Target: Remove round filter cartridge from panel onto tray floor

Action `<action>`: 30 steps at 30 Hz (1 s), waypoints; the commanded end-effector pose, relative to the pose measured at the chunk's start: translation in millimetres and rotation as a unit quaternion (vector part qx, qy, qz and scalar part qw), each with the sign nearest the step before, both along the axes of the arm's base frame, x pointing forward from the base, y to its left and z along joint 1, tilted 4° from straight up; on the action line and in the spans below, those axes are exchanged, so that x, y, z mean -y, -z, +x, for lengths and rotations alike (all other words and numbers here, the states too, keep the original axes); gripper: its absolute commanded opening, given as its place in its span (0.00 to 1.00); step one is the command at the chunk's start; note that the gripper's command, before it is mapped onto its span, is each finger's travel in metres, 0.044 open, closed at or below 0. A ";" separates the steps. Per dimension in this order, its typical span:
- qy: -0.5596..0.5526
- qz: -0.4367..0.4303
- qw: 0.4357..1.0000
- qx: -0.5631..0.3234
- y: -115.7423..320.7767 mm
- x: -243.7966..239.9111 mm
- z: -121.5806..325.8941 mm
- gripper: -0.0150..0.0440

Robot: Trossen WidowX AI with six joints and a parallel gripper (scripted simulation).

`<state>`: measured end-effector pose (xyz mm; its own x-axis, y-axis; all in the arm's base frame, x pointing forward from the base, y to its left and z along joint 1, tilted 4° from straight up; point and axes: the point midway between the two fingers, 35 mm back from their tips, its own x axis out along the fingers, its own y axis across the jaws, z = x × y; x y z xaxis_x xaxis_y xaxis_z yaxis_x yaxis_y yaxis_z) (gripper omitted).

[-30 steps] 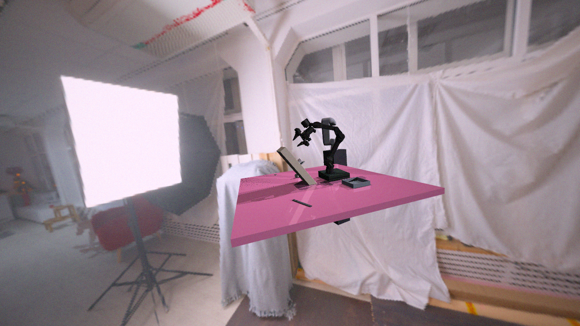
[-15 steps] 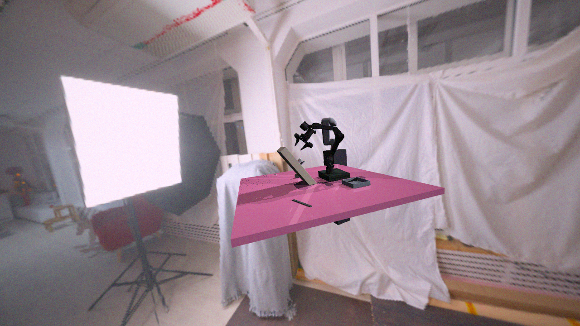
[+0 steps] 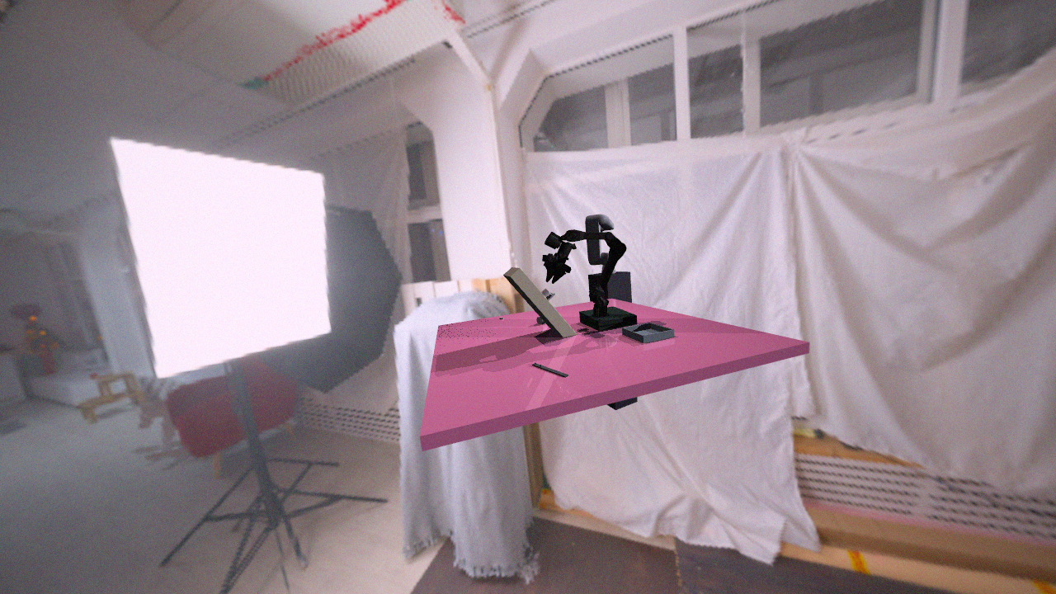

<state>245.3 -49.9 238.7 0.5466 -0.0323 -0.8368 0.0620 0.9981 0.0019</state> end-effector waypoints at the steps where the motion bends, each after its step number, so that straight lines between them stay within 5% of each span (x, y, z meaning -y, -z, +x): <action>1: 0.052 0.034 0.998 -0.019 10.5 -2.1 -4.7 0.77; 30: 0.052 0.034 0.998 -0.017 48.0 -0.7 18.5 0.77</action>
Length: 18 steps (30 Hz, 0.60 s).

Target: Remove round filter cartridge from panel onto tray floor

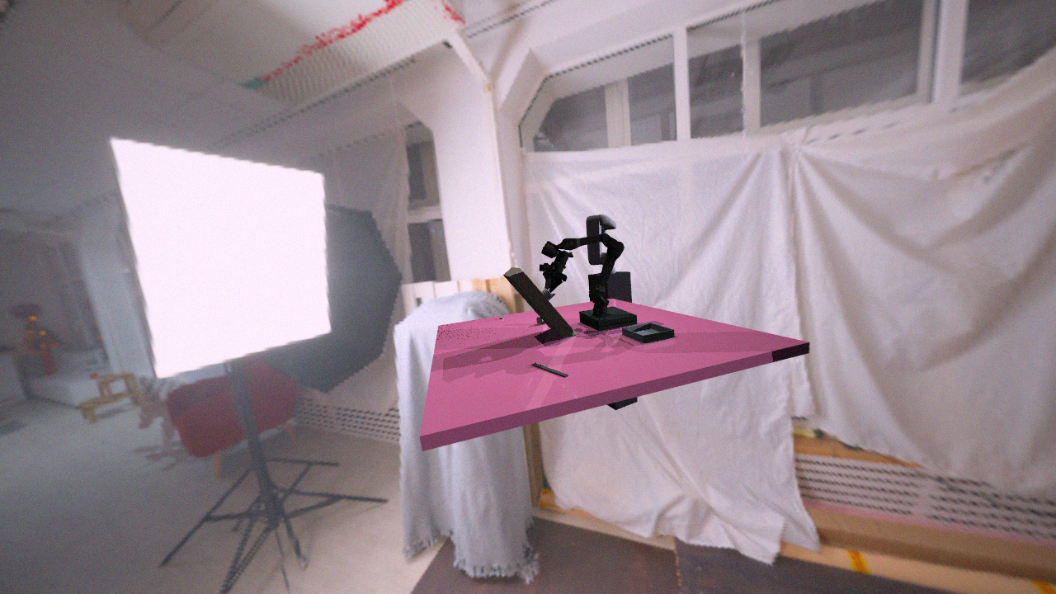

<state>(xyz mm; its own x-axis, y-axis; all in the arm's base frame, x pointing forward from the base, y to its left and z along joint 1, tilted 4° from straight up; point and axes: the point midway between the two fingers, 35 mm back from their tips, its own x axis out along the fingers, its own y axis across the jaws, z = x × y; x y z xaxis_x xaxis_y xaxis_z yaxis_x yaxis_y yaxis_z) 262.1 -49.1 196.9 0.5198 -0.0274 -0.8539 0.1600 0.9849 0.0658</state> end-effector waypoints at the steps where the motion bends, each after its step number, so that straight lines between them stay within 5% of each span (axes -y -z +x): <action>1: 0.003 0.001 1.000 -0.003 7.7 0.2 2.5 0.77; 18: 0.000 0.000 1.000 -0.001 7.7 -0.1 3.5 0.64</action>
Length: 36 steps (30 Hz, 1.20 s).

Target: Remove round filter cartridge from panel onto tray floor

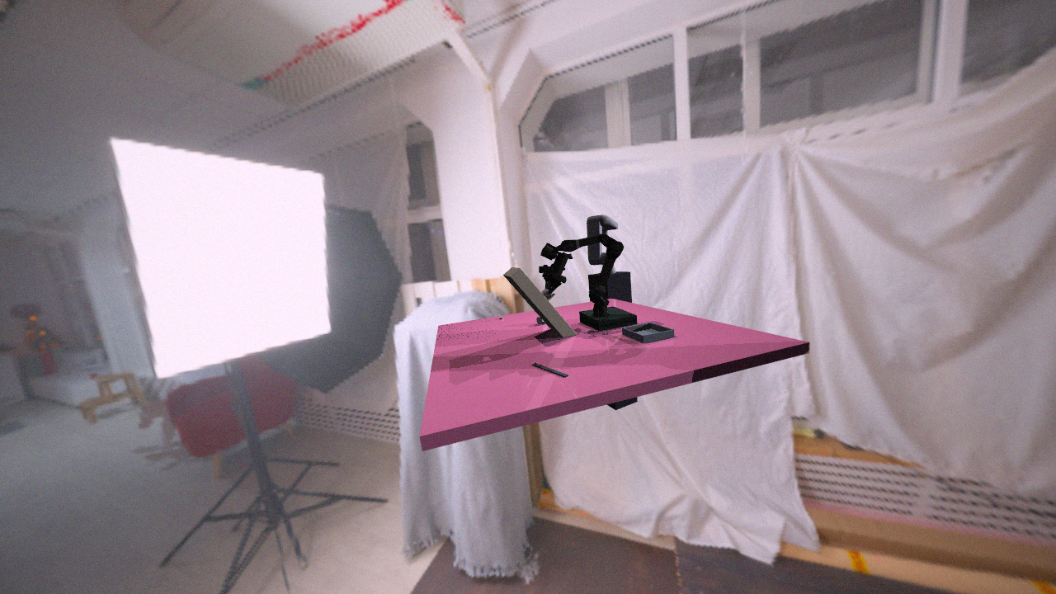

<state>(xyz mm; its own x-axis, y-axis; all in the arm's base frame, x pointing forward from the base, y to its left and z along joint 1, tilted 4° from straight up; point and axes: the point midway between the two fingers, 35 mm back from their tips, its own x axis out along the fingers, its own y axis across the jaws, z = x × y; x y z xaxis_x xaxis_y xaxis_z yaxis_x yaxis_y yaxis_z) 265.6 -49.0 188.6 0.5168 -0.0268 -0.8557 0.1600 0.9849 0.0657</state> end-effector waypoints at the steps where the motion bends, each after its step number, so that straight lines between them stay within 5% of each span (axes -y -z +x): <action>1: 0.000 0.000 1.000 0.001 -0.6 0.0 -0.1 0.62; 3: 0.000 0.000 1.000 0.001 -0.6 0.0 -0.1 0.60; 11: 0.000 0.000 1.000 0.001 -10.8 1.8 6.8 0.25; 36: 0.000 0.000 1.000 -0.002 -94.8 2.4 -24.8 0.25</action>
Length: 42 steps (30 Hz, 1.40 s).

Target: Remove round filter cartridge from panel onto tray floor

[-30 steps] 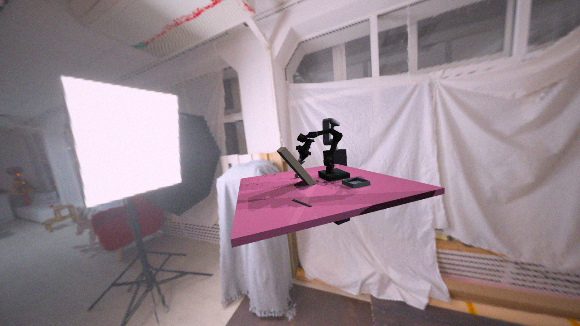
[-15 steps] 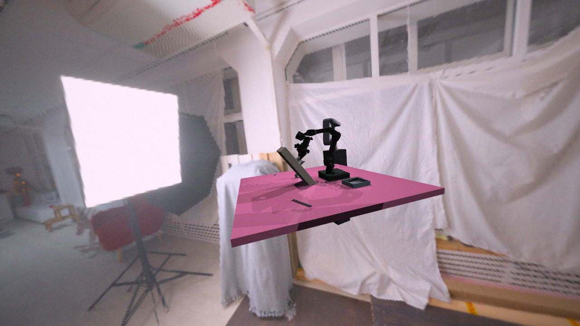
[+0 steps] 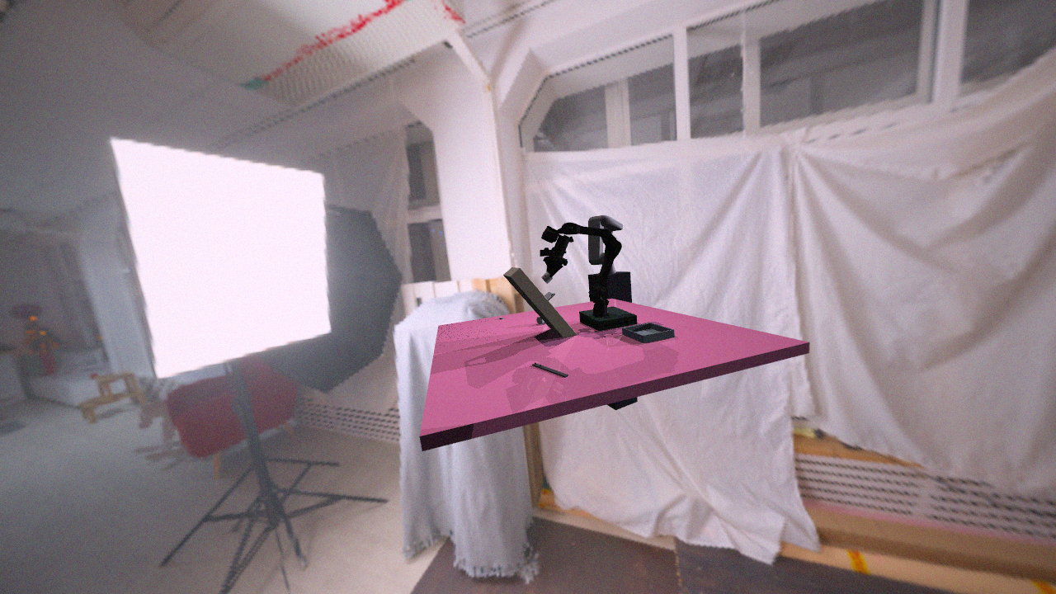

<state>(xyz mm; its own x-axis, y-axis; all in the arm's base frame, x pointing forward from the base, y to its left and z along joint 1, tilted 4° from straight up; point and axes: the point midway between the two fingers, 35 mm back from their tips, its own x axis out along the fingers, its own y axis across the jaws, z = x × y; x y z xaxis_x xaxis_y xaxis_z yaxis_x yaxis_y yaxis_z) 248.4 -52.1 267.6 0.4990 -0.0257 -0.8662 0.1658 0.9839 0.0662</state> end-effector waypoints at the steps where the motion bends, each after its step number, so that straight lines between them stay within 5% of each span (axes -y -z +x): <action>1: -0.002 -0.002 1.000 0.009 -19.0 -1.0 -10.0 0.25; 31: -0.002 0.003 1.000 0.009 -14.2 -83.7 9.1 0.25; 42: -0.117 0.008 0.993 0.012 -9.2 -120.8 -3.4 0.25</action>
<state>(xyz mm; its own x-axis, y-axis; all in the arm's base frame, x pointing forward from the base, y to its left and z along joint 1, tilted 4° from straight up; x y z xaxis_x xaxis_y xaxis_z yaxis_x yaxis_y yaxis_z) 249.8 55.4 276.3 0.5048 0.0667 -0.8606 0.0032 0.9969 0.0791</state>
